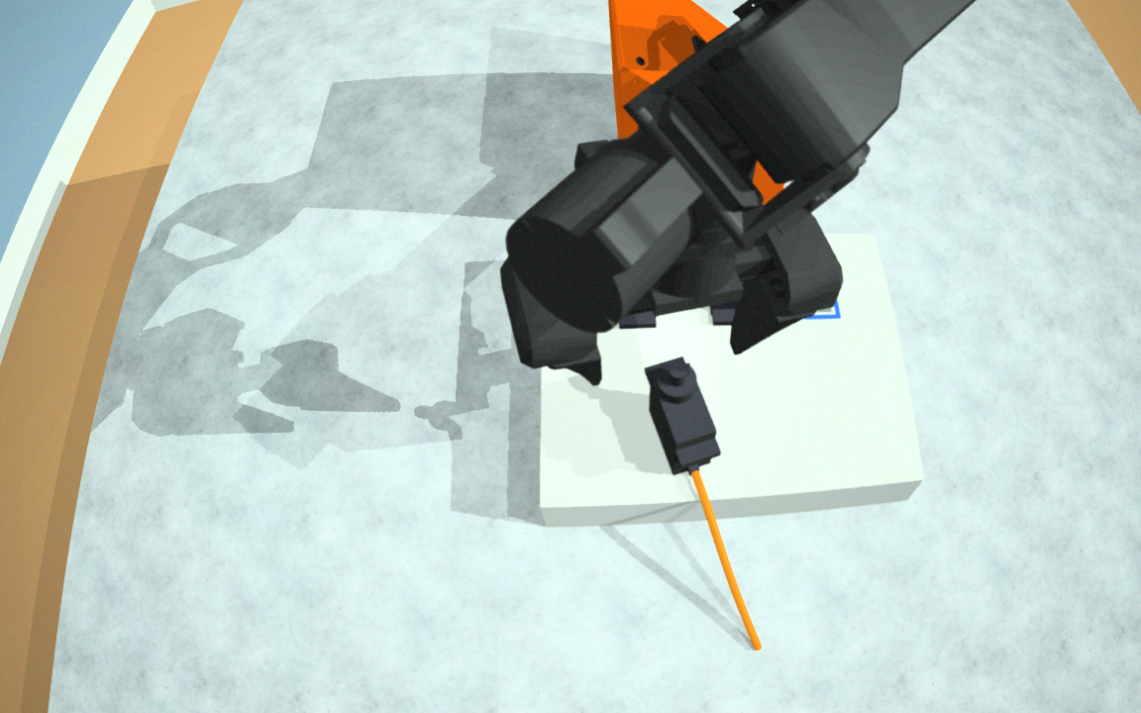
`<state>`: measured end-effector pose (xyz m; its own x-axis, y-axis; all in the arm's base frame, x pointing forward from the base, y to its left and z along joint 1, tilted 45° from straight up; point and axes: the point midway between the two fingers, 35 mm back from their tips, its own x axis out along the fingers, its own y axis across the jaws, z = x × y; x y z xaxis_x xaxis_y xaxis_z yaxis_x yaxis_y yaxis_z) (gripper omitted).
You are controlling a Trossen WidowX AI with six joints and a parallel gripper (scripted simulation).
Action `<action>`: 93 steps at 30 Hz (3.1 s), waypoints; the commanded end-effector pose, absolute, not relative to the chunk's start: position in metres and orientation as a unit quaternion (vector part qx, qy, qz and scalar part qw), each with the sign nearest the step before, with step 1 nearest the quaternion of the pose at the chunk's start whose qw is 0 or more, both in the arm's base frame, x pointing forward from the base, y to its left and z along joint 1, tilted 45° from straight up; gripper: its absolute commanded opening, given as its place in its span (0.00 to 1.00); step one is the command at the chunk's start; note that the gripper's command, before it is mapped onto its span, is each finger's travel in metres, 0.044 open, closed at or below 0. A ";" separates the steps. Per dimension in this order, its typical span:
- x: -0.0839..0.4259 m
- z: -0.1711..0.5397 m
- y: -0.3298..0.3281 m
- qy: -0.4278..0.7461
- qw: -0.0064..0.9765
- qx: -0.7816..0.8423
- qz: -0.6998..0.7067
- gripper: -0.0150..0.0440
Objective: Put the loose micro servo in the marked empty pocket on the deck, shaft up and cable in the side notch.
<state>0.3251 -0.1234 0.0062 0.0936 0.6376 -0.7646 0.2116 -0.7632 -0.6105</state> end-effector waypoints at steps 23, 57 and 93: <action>0.341 -0.026 -0.071 -0.343 0.179 -0.698 0.602 1.00; 0.337 -0.011 -0.081 -0.343 0.179 -0.698 0.603 0.25; 0.296 -0.008 -0.078 -0.343 0.180 -0.697 0.604 0.25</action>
